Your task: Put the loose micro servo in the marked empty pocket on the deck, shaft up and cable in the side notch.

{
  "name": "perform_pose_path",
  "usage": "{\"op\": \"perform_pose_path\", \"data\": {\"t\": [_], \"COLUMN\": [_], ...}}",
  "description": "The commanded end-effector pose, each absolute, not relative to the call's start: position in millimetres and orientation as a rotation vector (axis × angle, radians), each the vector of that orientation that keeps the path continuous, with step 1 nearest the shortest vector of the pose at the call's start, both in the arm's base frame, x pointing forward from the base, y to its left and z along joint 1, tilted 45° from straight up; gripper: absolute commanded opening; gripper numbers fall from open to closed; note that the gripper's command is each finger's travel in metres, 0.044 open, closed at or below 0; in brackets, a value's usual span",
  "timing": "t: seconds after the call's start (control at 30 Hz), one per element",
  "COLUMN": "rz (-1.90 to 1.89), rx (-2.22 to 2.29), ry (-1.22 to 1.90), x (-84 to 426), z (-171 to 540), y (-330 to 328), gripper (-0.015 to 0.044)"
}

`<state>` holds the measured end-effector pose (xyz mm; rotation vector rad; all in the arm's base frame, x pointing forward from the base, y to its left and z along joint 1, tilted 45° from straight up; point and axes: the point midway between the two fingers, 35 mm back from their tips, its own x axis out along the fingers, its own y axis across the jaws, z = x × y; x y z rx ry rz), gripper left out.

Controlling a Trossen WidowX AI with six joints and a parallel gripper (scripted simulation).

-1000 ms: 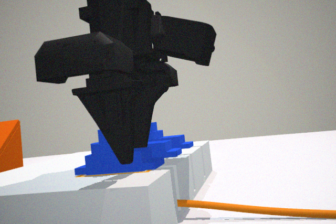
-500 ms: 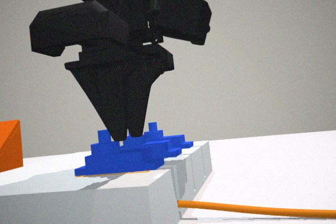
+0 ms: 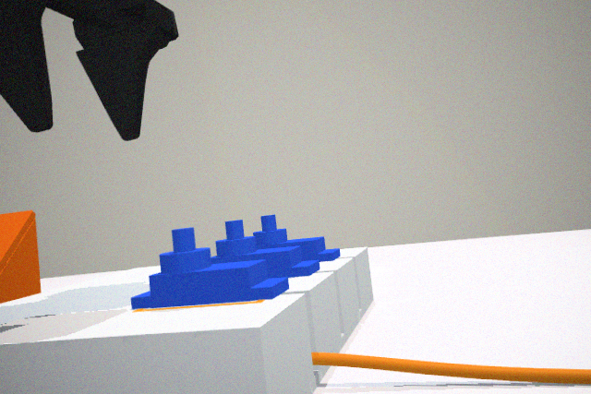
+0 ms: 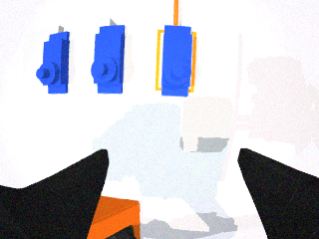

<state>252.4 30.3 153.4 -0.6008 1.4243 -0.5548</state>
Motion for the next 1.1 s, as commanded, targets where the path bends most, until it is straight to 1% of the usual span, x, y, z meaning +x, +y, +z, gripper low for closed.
{"op": "perform_pose_path", "data": {"t": [0.0, 0.23, 0.47, 1.07], "rz": [-0.538, -0.518, -0.398, -0.394], "rx": [-0.596, -0.589, -0.548, -0.547], "ry": [1.418, 1.4, 1.297, 1.293], "x": [224, 225, 225, 224], "z": [160, 165, 191, 192], "y": [34, 38, 60, 61], "gripper": [0.044, 0.044, 0.044, 0.044]}}
